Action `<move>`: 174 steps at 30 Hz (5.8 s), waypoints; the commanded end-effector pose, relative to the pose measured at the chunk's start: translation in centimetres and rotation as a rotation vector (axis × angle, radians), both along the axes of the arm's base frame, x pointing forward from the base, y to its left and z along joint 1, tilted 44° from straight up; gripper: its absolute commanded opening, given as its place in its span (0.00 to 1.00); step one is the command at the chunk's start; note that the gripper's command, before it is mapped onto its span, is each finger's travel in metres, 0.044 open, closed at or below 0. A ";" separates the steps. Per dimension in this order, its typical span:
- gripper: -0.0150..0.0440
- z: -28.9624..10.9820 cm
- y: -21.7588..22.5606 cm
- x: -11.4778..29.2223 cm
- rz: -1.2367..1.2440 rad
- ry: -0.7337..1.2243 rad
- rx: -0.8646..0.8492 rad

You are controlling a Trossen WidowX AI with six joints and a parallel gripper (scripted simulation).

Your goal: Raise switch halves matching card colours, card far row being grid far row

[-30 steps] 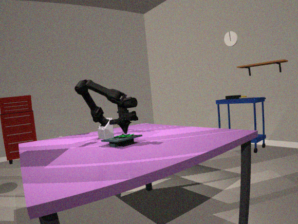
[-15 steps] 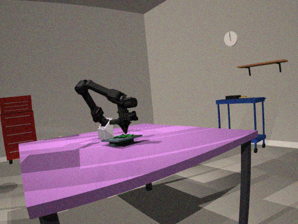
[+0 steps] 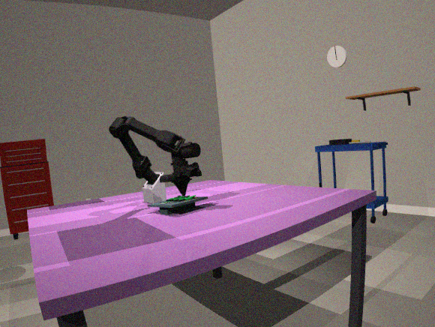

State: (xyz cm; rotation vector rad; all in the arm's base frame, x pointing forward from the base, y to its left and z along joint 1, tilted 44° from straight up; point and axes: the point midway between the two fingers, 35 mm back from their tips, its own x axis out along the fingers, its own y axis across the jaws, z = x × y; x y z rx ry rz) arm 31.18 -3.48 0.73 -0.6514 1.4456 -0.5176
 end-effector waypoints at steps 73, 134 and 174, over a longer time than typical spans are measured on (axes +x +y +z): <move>0.25 3.9 -2.1 0.0 0.003 0.007 -0.006; 0.25 2.8 -3.2 0.2 0.003 0.007 -0.007; 0.25 7.2 1.0 -0.5 0.020 -0.011 -0.003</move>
